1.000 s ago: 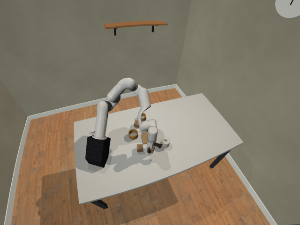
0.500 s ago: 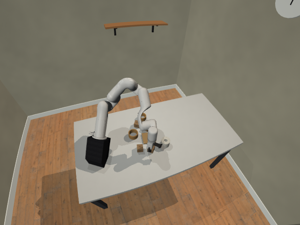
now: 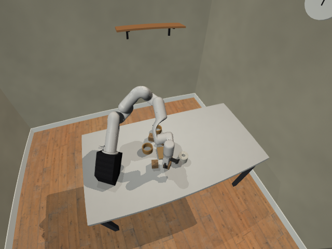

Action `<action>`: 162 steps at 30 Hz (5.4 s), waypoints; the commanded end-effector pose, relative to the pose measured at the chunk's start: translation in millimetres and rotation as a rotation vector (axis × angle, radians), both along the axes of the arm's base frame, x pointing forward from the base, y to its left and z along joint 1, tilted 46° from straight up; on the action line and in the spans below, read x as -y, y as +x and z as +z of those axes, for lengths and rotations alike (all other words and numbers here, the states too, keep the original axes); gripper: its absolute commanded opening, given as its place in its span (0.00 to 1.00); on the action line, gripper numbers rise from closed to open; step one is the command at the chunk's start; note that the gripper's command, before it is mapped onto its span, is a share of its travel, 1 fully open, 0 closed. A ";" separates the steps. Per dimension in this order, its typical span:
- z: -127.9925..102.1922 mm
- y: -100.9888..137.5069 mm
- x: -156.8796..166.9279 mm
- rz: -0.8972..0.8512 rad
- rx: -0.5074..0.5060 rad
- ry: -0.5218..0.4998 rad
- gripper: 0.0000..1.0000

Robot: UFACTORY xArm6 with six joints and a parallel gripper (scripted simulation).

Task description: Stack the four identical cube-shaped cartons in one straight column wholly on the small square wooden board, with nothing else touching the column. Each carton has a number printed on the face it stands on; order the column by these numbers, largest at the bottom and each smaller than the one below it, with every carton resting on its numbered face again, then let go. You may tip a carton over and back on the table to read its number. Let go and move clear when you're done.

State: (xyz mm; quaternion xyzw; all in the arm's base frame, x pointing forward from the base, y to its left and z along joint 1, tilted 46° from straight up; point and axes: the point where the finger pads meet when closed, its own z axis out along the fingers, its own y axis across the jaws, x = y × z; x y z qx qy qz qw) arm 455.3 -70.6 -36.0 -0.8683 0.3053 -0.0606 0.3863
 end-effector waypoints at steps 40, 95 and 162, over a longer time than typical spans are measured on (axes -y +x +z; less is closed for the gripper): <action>110.8 -6.6 -79.7 -0.001 0.005 0.000 0.00; 100.6 -1.9 -88.9 -0.001 0.004 0.000 1.00; 144.9 -23.6 -48.3 -0.001 0.005 0.001 1.00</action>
